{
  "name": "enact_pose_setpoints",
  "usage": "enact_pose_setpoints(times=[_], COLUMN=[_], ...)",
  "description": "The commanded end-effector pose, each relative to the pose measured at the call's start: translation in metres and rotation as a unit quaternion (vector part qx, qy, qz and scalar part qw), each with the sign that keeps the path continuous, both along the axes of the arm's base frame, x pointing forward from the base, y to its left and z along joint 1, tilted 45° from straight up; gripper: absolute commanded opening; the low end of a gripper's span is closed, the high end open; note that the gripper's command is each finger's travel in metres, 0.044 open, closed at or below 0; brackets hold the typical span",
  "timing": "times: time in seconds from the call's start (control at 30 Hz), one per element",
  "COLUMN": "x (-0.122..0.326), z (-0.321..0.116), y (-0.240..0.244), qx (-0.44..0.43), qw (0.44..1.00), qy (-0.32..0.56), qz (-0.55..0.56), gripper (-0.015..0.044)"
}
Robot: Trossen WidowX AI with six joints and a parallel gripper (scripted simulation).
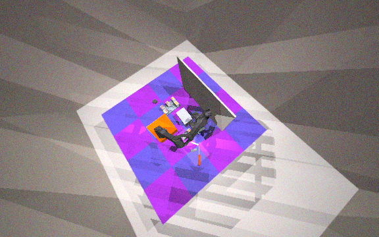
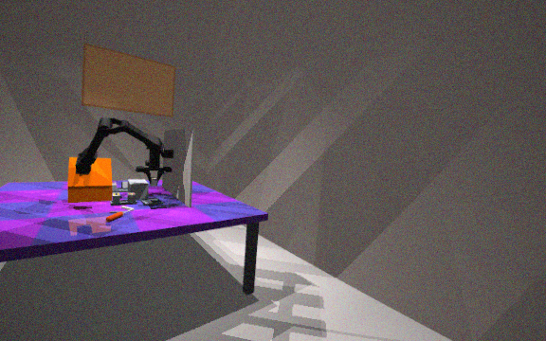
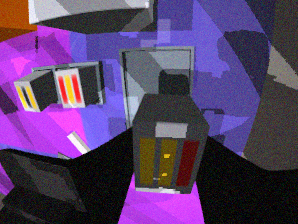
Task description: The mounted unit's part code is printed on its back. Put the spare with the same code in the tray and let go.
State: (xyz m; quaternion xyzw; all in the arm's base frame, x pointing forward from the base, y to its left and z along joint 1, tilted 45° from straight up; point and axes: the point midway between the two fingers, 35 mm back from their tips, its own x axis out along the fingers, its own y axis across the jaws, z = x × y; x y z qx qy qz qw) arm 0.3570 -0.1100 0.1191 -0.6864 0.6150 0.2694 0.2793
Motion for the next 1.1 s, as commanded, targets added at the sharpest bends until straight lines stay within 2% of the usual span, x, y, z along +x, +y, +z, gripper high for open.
enact_pose_setpoints(times=[0.0,1.07], x=[0.000,0.003], z=[-0.005,-0.028], y=[-0.002,-0.026], qx=[0.003,0.002], qw=[1.000,1.000], qy=[0.003,0.002], qz=[0.002,0.002], gripper=[0.0000,0.0000])
